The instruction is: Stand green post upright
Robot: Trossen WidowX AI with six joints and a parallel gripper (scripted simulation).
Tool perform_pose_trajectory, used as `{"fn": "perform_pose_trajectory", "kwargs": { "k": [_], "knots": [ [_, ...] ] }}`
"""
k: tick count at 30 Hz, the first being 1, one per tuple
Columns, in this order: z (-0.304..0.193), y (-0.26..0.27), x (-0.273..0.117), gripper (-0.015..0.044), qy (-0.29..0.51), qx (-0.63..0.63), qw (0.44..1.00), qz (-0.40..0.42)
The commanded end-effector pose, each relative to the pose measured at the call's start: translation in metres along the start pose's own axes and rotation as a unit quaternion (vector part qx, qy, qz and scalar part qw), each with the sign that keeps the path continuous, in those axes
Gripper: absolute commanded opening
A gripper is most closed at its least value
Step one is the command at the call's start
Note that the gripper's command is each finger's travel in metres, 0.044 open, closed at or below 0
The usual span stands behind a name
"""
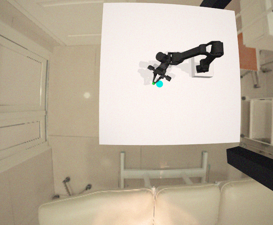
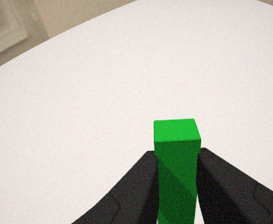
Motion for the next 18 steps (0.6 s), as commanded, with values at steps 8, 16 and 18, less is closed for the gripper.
{"fn": "perform_pose_trajectory", "kwargs": {
  "k": [8,16,18],
  "knots": [
    [-0.005,0.002,-0.008,0.0023,-0.027,-0.005,1.000,0.013],
    [-0.010,0.003,-0.014,0.0023,-0.045,-0.012,0.999,0.023],
    [-0.011,0.003,-0.015,0.0023,-0.050,-0.013,0.998,0.026]
  ]
}}
Point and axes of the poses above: the point midway between the two fingers, 35 mm back from their tips, its own x axis out along the fingers, its own y axis across the jaws, z = x × y, the point moved 9 cm from there along -x, back along the fingers, and after that the axes turned 11 degrees about x, right-handed, at the moved point
